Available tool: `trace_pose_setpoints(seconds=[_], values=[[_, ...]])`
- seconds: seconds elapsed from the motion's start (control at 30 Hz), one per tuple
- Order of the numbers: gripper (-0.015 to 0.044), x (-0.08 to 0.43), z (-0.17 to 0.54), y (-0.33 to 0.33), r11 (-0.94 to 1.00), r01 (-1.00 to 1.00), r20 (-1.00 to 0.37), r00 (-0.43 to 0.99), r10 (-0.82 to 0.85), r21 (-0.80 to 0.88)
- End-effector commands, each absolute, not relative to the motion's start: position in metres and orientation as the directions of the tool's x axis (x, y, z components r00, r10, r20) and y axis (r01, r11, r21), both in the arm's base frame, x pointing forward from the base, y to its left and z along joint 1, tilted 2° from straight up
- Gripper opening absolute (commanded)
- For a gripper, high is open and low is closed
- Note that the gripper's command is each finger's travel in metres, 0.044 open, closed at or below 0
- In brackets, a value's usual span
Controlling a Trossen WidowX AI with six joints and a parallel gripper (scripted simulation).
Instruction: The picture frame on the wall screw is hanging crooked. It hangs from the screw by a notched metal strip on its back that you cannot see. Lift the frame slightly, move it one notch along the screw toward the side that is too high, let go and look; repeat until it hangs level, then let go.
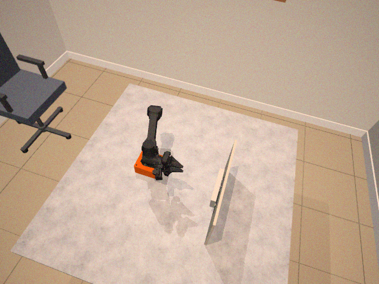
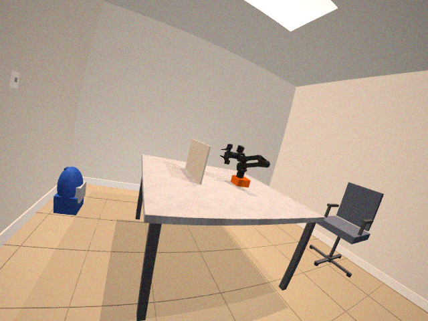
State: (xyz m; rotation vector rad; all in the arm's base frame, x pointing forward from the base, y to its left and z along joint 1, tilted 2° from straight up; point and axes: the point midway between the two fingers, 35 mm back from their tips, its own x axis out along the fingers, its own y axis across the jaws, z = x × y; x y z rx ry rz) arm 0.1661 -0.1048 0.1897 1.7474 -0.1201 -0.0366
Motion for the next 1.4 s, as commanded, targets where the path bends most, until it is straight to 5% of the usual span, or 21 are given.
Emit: trace_pose_setpoints(seconds=[0.0,0.93,1.37], values=[[0.026,0.166,0.189,-0.104,-0.178,-0.059,0.042,0.994,-0.096,0.982],[0.026,0.167,0.19,-0.105,-0.177,-0.061,0.043,0.994,-0.101,0.982],[0.026,0.222,0.165,-0.122,-0.176,-0.057,0.04,0.994,-0.101,0.983]])
